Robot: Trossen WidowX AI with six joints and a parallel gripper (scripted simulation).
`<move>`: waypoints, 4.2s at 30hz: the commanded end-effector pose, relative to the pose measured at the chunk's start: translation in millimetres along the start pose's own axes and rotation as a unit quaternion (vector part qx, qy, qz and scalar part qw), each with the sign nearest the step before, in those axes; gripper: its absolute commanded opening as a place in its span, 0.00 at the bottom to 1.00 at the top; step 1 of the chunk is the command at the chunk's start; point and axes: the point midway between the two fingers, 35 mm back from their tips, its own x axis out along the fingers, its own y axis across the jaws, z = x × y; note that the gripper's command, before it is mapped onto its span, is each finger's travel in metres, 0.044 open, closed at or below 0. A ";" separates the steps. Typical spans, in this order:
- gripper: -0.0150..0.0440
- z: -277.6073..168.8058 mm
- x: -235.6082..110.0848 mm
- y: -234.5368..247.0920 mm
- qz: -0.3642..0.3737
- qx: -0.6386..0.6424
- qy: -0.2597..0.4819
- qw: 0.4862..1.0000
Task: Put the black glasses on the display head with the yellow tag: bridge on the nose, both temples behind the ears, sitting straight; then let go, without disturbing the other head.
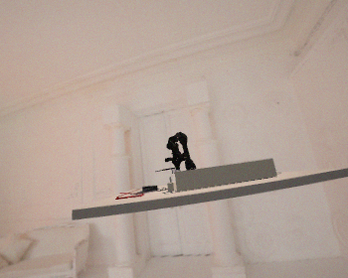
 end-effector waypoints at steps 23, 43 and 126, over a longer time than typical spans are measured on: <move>0.25 3.8 0.1 -45.2 0.001 0.465 0.005 0.885; 0.25 3.3 1.6 -79.8 -0.002 0.756 0.004 0.654; 0.25 7.6 69.0 -129.2 -0.004 0.984 0.000 0.179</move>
